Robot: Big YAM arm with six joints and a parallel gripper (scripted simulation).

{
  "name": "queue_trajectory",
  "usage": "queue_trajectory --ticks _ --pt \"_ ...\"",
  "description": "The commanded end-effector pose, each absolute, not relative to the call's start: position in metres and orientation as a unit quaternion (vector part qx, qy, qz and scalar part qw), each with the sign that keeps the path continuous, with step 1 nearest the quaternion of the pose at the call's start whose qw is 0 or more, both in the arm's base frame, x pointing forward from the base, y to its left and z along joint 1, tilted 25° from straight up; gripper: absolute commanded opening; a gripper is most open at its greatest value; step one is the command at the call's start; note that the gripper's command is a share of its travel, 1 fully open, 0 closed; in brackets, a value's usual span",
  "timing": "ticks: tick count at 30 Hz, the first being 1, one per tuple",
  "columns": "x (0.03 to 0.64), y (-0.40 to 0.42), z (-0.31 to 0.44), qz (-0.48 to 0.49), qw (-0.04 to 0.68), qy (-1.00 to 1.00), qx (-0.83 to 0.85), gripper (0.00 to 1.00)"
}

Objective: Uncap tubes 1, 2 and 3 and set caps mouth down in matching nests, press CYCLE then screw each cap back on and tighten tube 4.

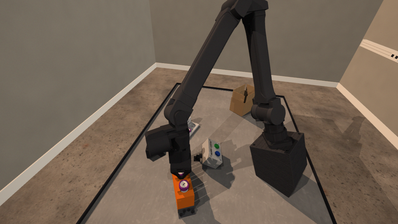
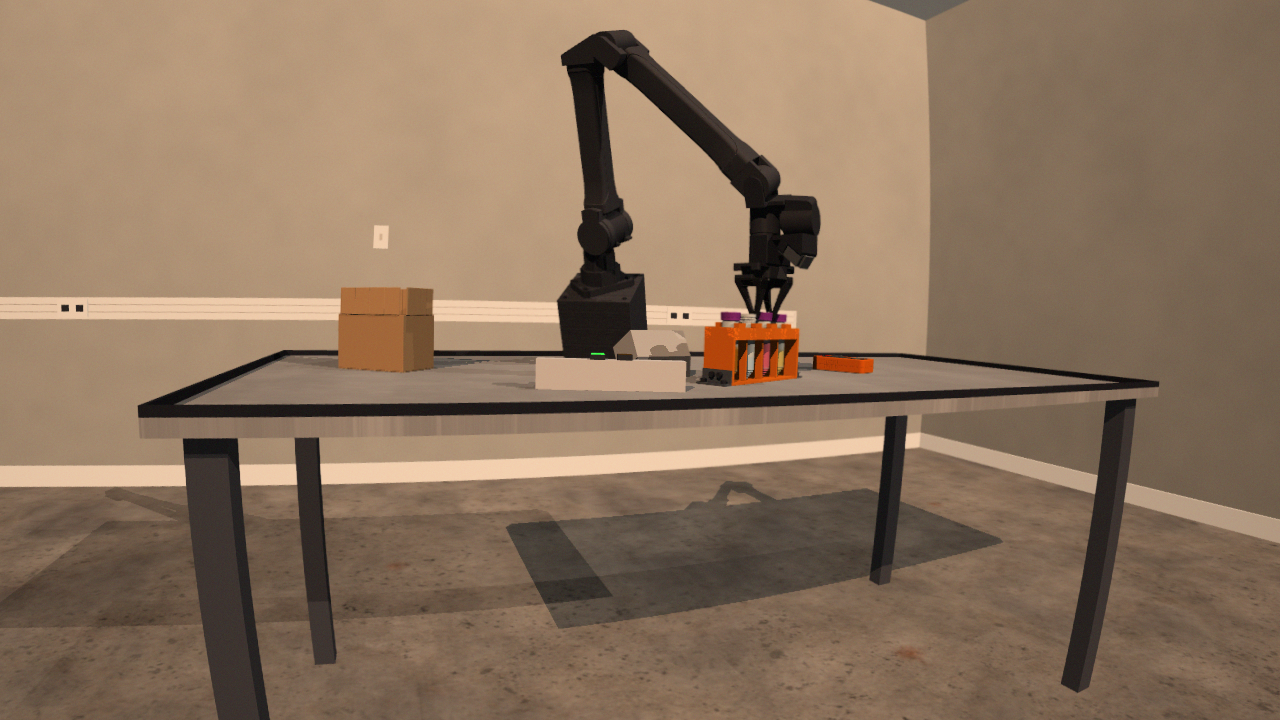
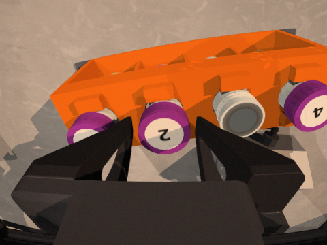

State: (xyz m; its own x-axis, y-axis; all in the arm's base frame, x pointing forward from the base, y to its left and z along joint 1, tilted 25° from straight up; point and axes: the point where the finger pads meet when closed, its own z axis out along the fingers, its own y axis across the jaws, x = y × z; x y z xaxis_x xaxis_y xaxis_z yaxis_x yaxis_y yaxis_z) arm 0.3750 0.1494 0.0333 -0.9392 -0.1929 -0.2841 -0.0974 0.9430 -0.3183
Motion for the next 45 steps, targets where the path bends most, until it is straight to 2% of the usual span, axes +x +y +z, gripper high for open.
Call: queue_trajectory --ticks 1,9,24,45 --pt "0.3825 0.155 0.0394 -0.144 0.169 0.973 -0.06 0.49" --pt "0.3825 0.155 0.0394 -0.144 0.169 0.973 -0.06 0.49" --pt "0.3774 0.1557 0.0337 -0.189 0.109 0.909 -0.355 0.49" --pt "0.3826 0.1633 0.0372 -0.214 0.045 0.737 -0.64 0.49"
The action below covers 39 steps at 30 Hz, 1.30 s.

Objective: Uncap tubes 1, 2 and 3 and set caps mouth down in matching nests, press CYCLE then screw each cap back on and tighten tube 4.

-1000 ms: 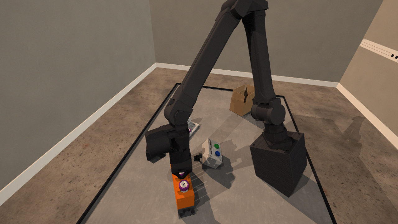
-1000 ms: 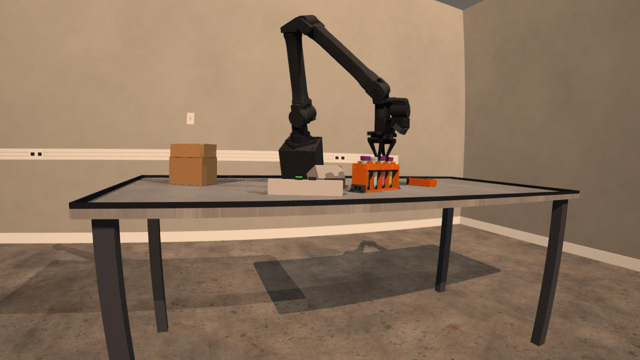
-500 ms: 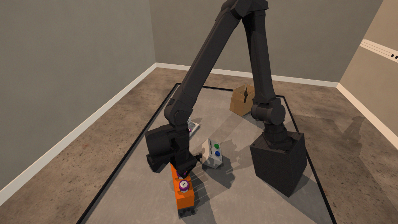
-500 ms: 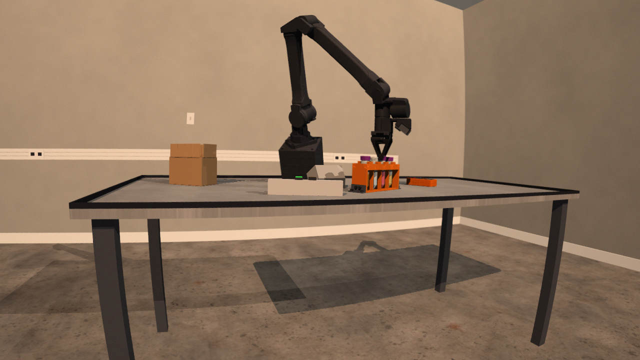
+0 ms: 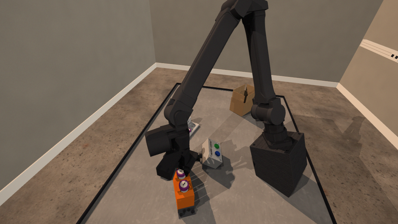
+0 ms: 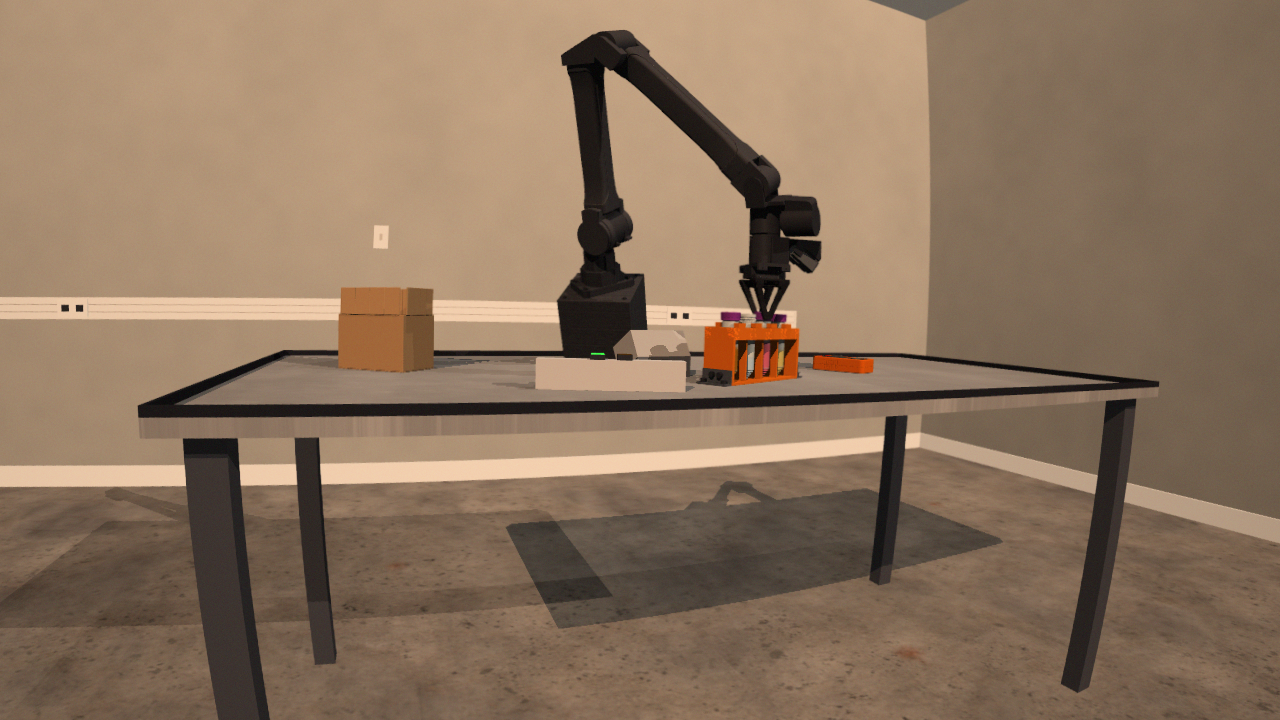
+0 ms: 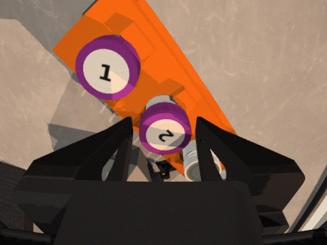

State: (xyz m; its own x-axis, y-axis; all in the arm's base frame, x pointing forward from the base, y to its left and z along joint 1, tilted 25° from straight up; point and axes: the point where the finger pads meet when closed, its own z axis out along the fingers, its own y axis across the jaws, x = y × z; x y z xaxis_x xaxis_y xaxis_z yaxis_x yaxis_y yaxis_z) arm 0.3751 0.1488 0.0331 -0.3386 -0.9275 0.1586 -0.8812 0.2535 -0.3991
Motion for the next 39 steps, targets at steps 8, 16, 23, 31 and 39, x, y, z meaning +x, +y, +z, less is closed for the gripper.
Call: queue_trajectory --ticks 8,16,23,31,39 --pt "0.3839 0.163 0.0379 -0.219 0.01 0.626 -0.748 0.49" --pt "0.3821 0.1624 0.0374 -0.218 -0.017 0.532 -0.818 0.49" --pt "0.3821 0.1621 0.0373 -0.214 -0.048 0.413 -0.884 0.49" --pt "0.3827 0.1642 0.0419 -0.215 -0.047 0.404 -0.888 0.49" --pt "0.3825 0.1567 0.0408 -0.218 -0.045 0.415 -0.882 0.0"
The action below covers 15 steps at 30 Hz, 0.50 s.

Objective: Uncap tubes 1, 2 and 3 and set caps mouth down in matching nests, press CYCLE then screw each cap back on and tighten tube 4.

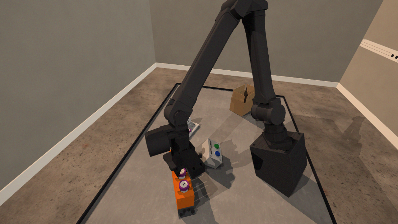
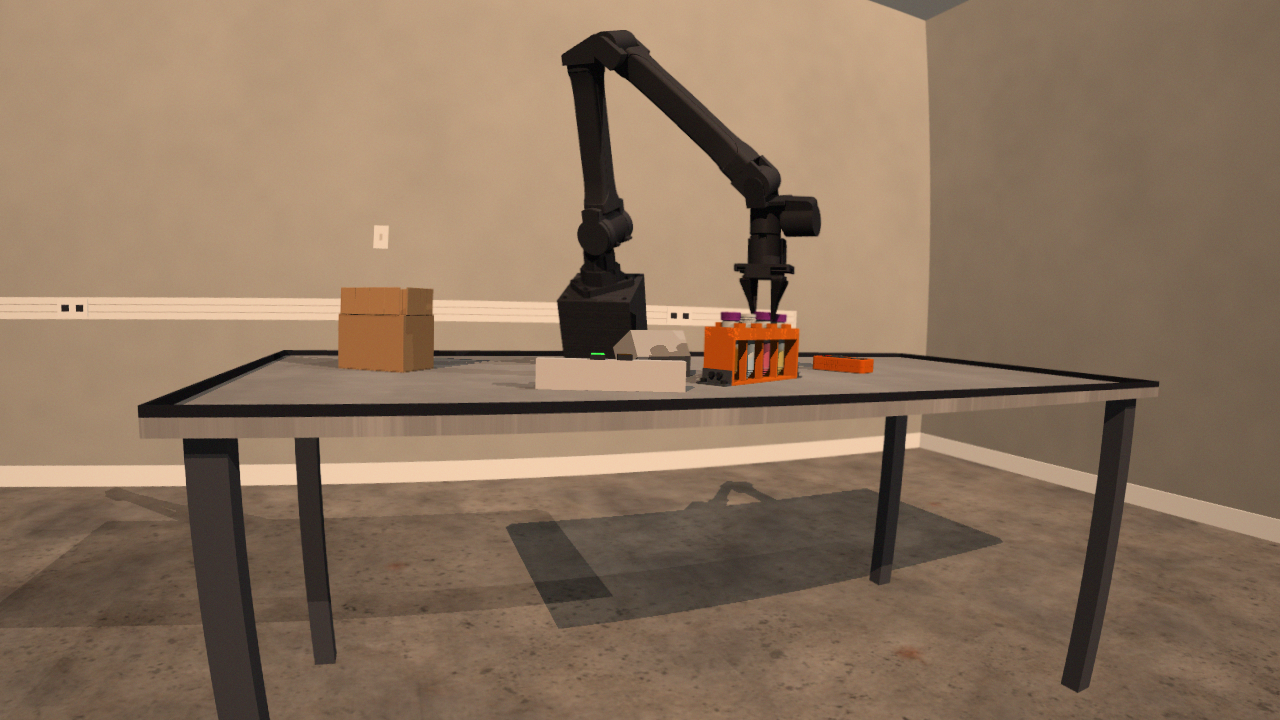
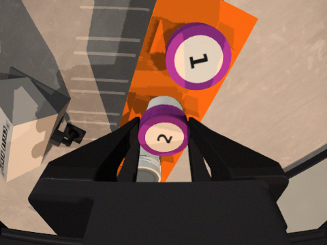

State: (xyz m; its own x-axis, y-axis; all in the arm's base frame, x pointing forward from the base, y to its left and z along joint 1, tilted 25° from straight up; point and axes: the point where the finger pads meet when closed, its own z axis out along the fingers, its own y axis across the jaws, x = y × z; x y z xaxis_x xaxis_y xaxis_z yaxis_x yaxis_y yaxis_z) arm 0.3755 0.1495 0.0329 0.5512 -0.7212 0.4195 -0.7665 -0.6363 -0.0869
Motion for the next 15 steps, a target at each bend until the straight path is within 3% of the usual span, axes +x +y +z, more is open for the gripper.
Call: queue_trajectory --ticks 1,10,15 --pt "0.3825 0.1567 0.0408 0.218 0.045 -0.415 0.882 0.0" --pt "0.383 0.1641 0.0424 0.217 0.039 -0.436 0.873 0.0" --pt "0.3833 0.163 0.0415 0.221 0.012 -0.541 0.811 0.0"
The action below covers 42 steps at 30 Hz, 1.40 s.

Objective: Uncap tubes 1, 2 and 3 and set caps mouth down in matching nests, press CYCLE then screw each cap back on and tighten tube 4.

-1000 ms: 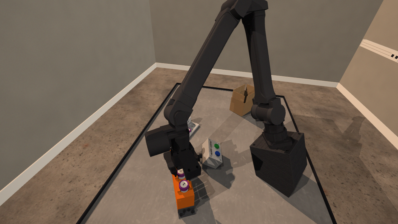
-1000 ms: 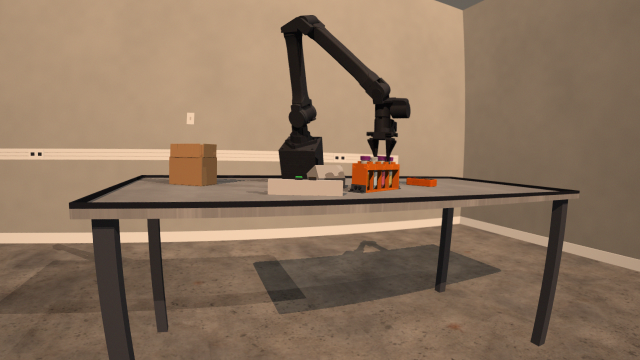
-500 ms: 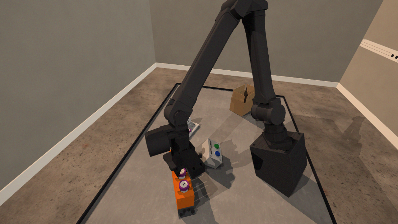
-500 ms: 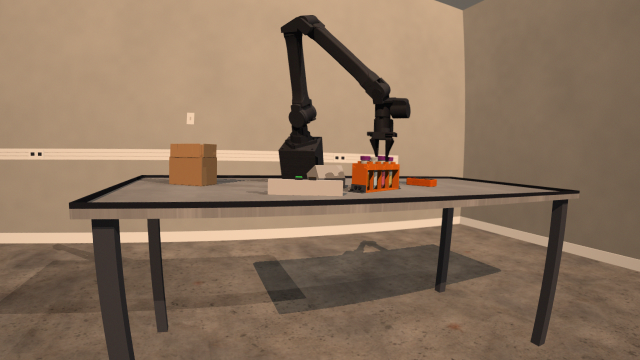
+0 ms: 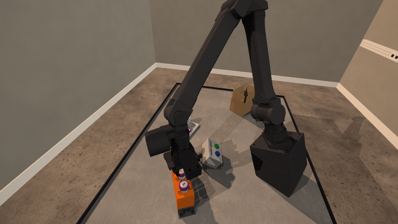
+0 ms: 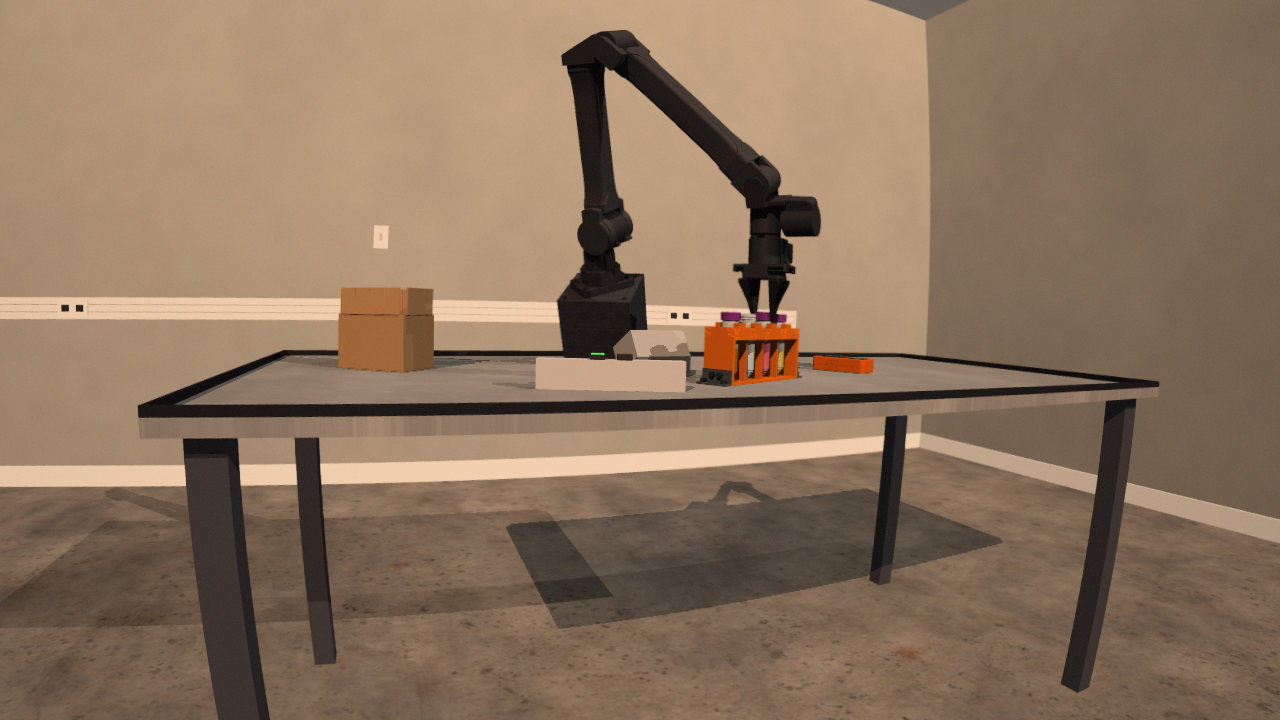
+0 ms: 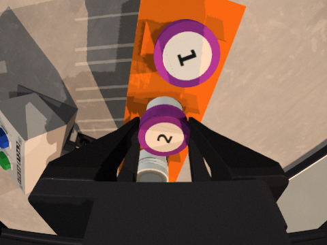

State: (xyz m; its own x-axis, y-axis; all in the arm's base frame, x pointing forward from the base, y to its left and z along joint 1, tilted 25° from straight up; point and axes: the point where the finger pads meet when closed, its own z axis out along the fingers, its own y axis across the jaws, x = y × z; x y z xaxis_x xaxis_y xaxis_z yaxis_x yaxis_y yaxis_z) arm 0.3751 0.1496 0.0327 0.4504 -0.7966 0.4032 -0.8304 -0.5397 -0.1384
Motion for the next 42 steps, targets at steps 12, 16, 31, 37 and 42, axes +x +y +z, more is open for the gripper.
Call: queue_trajectory --ticks 12,16,31,37,42 --pt "0.3832 0.1621 0.0397 0.218 -0.041 -0.724 0.653 0.0" --pt "0.3827 0.1616 0.0389 0.212 -0.061 -0.787 0.576 0.0" --pt "0.382 0.1615 0.0387 0.184 -0.121 -0.922 0.318 0.0" --pt "0.3818 0.1608 0.038 0.164 -0.146 -0.959 0.179 0.0" --pt "0.3818 0.1605 0.0382 0.148 -0.162 -0.972 0.079 0.0"
